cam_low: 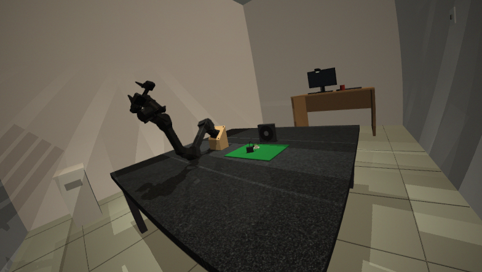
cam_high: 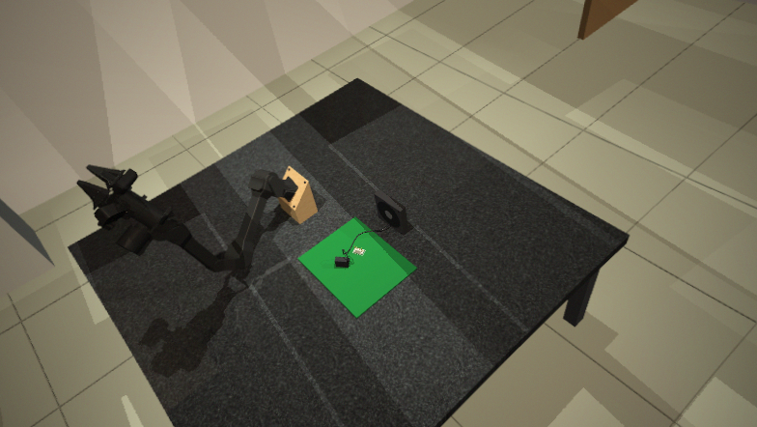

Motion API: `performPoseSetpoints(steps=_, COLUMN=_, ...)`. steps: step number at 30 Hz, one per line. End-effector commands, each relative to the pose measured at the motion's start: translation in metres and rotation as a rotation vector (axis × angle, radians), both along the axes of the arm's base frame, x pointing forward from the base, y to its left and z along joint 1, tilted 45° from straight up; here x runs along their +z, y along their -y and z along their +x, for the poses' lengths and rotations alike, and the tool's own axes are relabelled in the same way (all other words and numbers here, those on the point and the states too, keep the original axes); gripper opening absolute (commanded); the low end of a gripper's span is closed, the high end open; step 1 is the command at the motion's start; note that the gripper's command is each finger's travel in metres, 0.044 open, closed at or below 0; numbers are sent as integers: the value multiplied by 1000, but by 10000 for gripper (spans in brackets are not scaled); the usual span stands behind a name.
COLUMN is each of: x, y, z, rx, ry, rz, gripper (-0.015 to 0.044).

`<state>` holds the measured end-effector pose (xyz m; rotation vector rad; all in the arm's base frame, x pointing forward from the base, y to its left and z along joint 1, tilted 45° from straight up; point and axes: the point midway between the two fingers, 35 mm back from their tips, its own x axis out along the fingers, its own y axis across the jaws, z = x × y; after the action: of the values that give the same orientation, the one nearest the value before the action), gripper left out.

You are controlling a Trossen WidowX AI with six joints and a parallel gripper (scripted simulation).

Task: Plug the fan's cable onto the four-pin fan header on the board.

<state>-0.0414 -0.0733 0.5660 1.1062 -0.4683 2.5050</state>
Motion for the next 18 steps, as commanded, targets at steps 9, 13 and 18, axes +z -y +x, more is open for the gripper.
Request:
performPoseSetpoints(steps=9, x=2, y=-58, z=-20, rx=-125, ry=30, rz=-160, gripper=440)
performPoseSetpoints(steps=13, x=-6, y=-126, z=-31, rx=-276, ry=61, rz=-344, gripper=440)
performPoseSetpoints(steps=18, x=-32, y=-200, z=-30, rx=-421, ry=74, rz=-564, gripper=440)
